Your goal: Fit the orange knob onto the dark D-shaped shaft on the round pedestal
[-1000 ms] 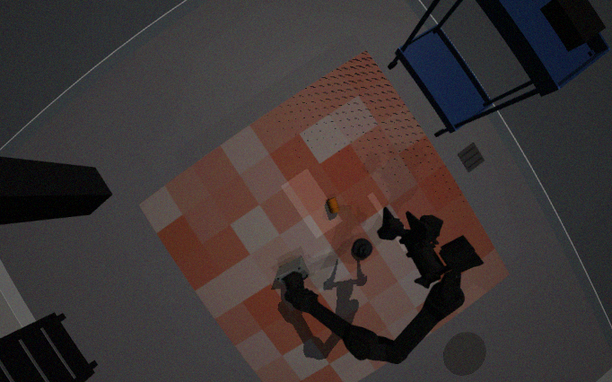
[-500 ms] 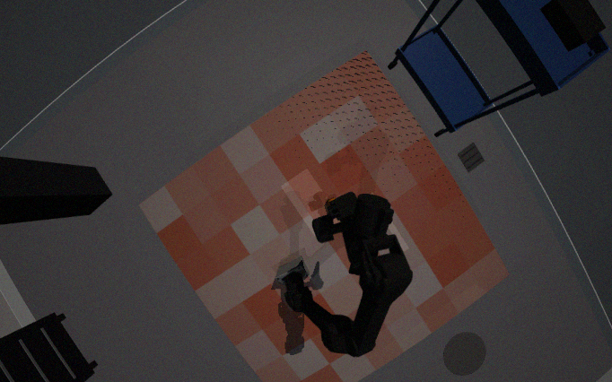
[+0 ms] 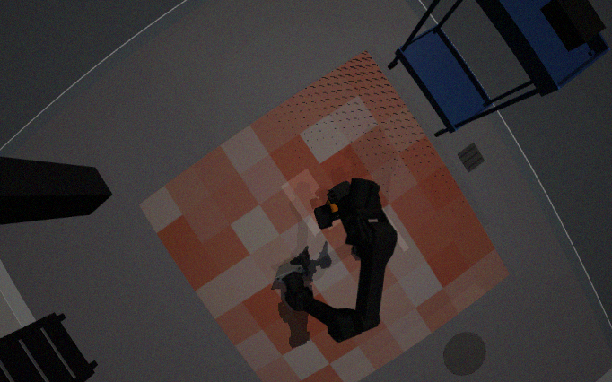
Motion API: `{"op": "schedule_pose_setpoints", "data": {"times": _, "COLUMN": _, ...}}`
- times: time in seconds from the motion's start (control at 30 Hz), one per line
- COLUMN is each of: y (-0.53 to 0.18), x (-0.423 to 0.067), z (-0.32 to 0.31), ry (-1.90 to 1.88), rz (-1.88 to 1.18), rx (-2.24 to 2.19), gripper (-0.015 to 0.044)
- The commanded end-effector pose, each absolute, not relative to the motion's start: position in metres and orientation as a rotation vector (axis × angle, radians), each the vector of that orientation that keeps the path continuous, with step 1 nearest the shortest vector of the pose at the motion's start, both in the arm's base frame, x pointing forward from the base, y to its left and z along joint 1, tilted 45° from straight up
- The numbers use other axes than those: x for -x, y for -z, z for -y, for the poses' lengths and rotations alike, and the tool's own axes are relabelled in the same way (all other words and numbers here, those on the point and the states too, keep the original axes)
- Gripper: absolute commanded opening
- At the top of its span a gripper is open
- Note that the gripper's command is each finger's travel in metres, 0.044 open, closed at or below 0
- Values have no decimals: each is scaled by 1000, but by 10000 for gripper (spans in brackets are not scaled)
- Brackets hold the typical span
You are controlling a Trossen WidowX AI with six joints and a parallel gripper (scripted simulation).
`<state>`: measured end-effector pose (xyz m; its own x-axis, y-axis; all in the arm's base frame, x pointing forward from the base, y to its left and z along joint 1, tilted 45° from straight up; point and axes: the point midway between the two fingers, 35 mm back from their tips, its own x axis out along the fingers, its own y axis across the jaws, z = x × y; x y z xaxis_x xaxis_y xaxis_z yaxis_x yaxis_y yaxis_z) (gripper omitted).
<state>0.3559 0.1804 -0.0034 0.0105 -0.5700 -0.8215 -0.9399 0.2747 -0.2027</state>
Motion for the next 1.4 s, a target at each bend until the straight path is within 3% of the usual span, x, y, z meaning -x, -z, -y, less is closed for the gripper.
{"op": "schedule_pose_setpoints", "data": {"times": 0.0, "y": 57, "x": -347, "z": -136, "ry": -495, "rz": -1792, "rx": 1403, "gripper": 440}}
{"op": "schedule_pose_setpoints", "data": {"times": 0.17, "y": 101, "x": -333, "z": -96, "ry": -454, "rz": -1891, "rx": 1395, "gripper": 440}}
{"op": "schedule_pose_setpoints", "data": {"times": 1.37, "y": 141, "x": -321, "z": -53, "ry": -452, "rz": -1893, "rx": 1397, "gripper": 440}}
